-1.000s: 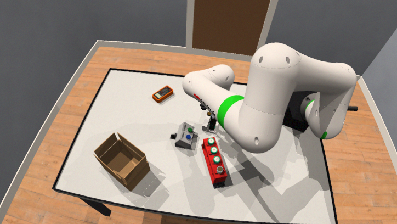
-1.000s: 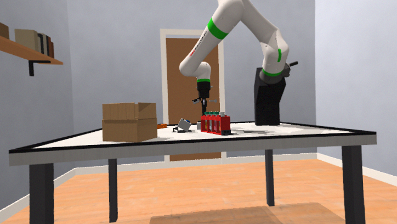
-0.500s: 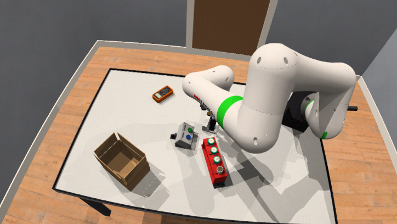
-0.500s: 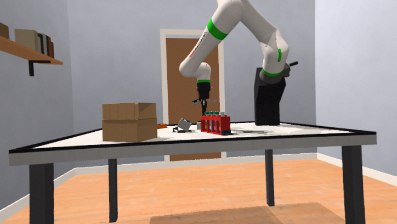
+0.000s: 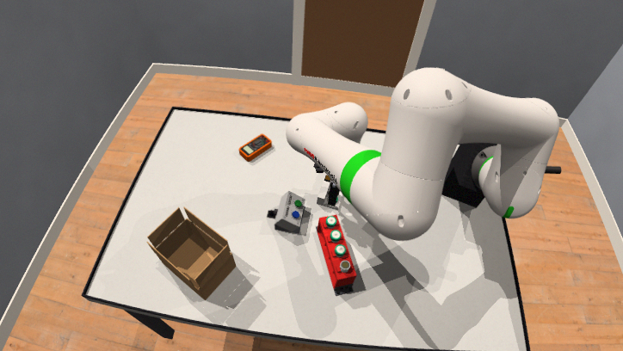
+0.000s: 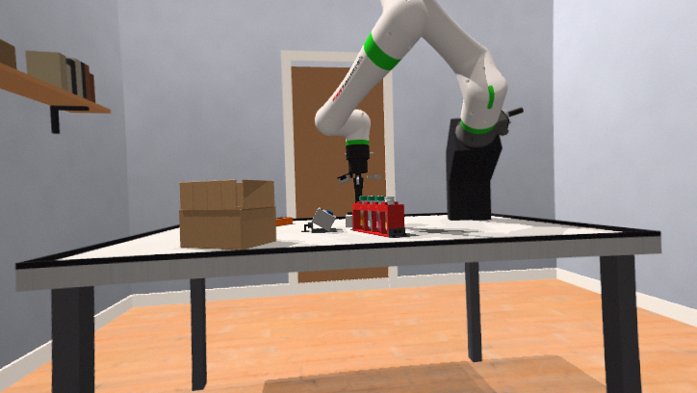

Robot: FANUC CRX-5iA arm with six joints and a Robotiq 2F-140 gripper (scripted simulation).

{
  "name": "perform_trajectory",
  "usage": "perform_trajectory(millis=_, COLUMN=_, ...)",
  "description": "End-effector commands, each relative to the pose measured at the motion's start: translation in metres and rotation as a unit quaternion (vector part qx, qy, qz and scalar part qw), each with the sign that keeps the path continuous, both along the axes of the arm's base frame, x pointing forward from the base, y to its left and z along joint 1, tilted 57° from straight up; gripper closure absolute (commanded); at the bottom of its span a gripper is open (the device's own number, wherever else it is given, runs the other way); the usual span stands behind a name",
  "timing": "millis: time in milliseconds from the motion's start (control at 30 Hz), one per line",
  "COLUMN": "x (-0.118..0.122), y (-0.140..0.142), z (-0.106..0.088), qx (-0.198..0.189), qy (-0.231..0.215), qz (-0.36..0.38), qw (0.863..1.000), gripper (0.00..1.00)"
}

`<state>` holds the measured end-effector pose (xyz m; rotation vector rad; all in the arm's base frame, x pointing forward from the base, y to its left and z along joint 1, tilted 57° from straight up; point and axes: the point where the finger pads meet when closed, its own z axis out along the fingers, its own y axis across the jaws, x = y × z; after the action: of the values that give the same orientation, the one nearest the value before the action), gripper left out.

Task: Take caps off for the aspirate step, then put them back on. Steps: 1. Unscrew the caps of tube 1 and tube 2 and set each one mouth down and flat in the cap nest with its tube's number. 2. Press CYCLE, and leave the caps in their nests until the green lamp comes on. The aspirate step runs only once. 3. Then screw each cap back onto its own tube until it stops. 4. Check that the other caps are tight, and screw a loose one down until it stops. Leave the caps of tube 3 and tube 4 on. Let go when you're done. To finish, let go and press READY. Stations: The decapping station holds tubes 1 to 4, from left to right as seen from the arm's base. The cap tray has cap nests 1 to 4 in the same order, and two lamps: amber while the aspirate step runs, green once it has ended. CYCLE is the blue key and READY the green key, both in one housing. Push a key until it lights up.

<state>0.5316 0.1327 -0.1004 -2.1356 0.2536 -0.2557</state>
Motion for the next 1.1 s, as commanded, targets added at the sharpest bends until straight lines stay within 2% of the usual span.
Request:
perform_trajectory(millis=0, x=-0.002, y=-0.009, z=0.006, qx=0.0, qy=0.0, qz=0.0, qw=1.0, gripper=0.64)
perform_trajectory(millis=133, x=-0.005, y=-0.017, z=0.011, qx=0.0, qy=0.0, qz=0.0, qw=1.0, gripper=0.64)
perform_trajectory(millis=967, x=-0.037, y=-0.108, z=0.073, qx=-0.001, qy=0.0, qz=0.0, qw=1.0, gripper=0.64)
perform_trajectory(millis=1067, x=-0.038, y=-0.111, z=0.074, qx=-0.001, qy=0.0, qz=0.0, qw=1.0, gripper=0.64)
